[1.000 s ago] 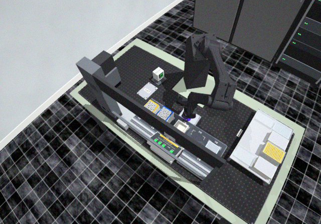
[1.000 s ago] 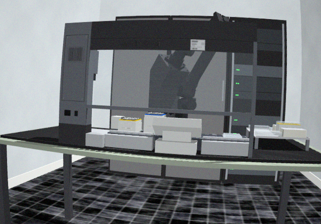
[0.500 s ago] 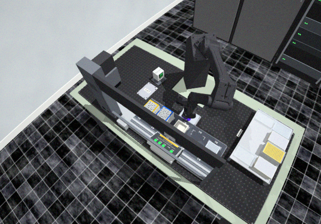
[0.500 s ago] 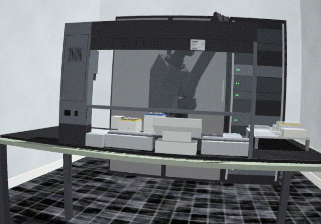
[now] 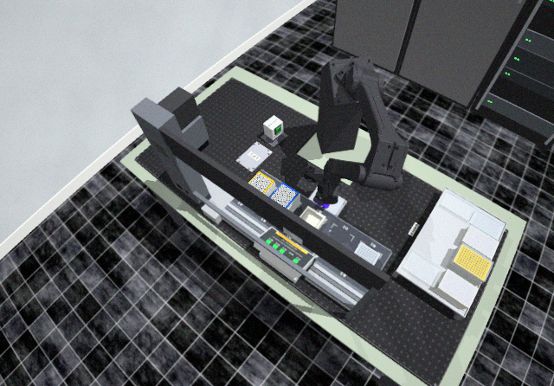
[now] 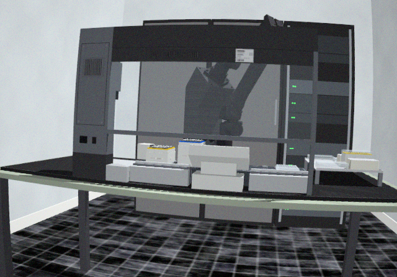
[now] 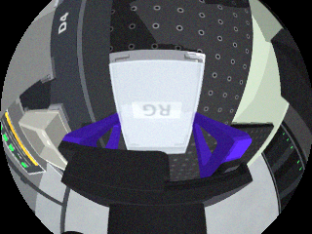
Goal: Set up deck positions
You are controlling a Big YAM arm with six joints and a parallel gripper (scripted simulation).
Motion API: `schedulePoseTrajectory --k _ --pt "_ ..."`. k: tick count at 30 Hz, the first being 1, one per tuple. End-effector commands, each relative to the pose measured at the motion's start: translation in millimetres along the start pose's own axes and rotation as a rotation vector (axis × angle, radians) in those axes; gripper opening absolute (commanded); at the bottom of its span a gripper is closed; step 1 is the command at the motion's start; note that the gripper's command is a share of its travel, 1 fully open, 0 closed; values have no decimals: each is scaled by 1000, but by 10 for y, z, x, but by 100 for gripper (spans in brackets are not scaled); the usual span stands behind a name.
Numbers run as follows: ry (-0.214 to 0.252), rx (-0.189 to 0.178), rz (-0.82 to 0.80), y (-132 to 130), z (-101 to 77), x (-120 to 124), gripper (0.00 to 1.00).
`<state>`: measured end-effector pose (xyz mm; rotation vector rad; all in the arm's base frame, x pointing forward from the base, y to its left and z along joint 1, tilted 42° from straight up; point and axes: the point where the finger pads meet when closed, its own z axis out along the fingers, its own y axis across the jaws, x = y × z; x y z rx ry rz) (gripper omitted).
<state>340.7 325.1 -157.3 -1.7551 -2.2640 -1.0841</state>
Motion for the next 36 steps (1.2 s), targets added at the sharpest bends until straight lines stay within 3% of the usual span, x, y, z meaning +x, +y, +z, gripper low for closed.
schedulePoseTrajectory --k 1,7,12,17,28,29,36 --pt "4 -14 6 46 1 32 0" --pt "-1 2 4 -40 50 13 0" --pt "2 -10 5 31 35 29 0" --pt "-5 8 5 -43 75 1 0" --pt "-5 7 3 -42 106 7 0" --pt "-1 -5 4 27 85 27 0" --pt "-8 11 4 -43 131 -3 0"
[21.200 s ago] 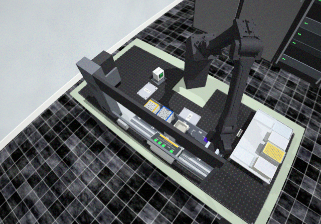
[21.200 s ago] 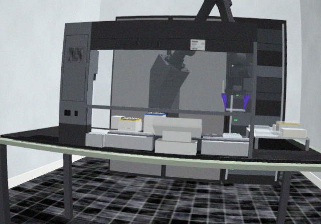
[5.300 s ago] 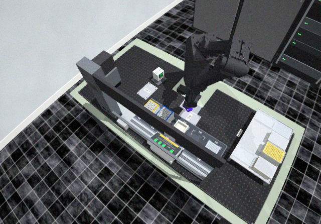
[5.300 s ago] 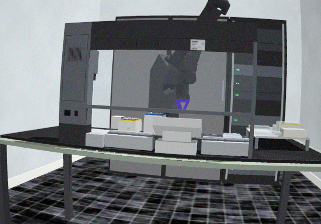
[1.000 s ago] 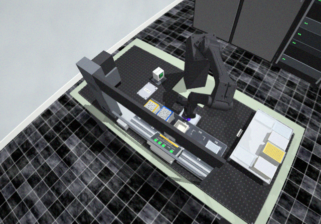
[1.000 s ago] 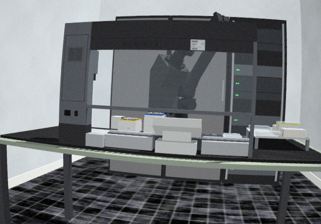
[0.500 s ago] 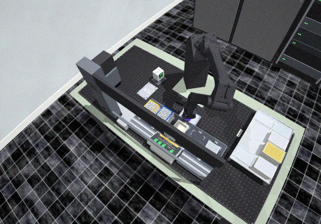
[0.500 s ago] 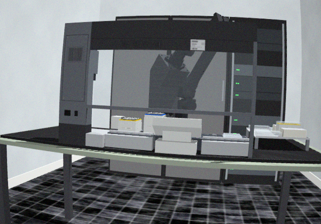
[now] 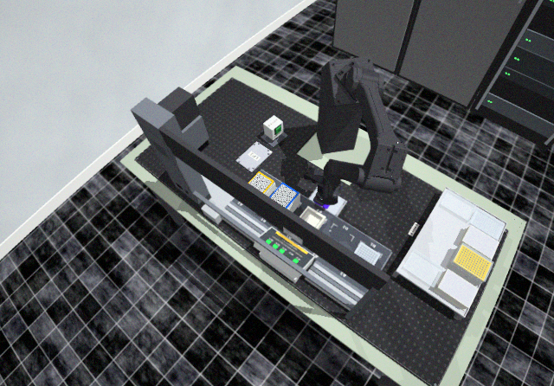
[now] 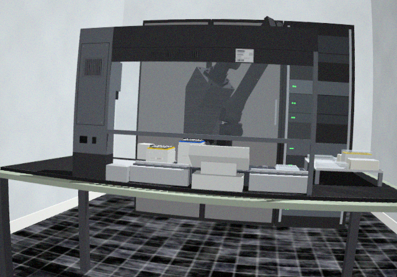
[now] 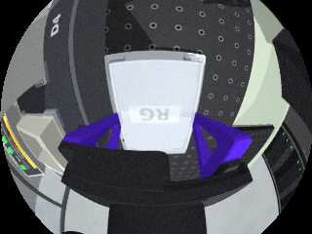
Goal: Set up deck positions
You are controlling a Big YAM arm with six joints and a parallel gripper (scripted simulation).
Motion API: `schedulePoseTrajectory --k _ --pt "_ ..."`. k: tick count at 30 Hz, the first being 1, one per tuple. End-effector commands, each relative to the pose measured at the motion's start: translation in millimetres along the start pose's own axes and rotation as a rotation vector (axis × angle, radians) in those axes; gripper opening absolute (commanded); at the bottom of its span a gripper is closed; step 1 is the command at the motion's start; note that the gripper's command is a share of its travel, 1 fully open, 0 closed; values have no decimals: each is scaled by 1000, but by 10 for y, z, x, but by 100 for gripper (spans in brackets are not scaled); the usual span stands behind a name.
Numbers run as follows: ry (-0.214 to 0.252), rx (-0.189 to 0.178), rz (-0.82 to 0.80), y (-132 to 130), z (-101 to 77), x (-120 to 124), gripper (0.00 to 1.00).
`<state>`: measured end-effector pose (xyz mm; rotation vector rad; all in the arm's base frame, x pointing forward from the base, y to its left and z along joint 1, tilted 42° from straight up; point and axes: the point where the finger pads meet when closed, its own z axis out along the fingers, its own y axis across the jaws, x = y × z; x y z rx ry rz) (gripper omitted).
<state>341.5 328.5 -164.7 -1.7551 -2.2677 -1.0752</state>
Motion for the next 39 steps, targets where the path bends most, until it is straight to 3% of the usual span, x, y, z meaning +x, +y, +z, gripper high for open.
schedulePoseTrajectory --k 1,18,39 --pt "-4 3 5 0 52 14 0" --pt "9 -22 2 146 12 88 0" --pt "10 -27 4 200 1 101 0"
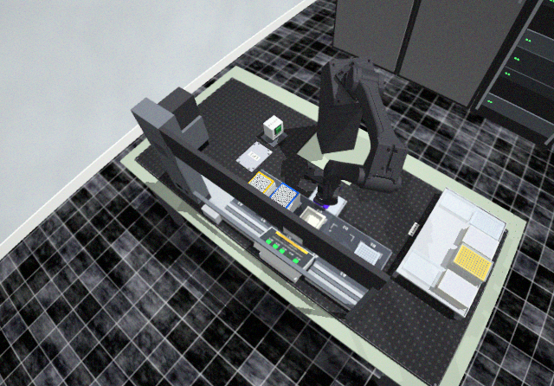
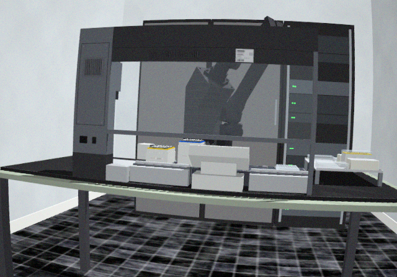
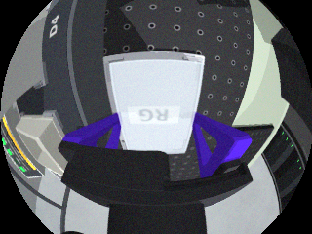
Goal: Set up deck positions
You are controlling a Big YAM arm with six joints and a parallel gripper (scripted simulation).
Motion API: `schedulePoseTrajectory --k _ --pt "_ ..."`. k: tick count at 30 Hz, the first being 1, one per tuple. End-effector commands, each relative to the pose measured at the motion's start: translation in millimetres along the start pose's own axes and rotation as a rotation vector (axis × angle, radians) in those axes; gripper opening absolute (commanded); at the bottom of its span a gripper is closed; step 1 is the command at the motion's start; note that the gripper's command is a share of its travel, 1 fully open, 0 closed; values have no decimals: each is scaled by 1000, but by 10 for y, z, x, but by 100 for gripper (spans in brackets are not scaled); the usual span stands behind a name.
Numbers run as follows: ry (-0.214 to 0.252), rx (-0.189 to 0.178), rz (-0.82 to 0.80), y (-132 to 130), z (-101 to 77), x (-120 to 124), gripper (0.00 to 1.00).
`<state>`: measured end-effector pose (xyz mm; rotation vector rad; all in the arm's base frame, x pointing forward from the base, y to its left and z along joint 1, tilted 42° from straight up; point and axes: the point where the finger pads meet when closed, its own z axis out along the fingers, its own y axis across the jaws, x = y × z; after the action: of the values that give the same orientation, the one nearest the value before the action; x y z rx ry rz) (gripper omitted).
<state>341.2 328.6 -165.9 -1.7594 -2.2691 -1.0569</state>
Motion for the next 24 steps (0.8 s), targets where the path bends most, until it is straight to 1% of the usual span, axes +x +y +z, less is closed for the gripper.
schedulePoseTrajectory --k 1,9,10,11,12,24 --pt "16 -40 0 214 -11 108 0" --pt "15 -39 2 224 -12 106 0" --pt "17 -42 1 231 -13 110 100" --pt "21 -53 -1 258 -14 121 100" --pt "16 -58 6 287 -24 78 100" --pt "16 -58 7 287 -24 77 100"
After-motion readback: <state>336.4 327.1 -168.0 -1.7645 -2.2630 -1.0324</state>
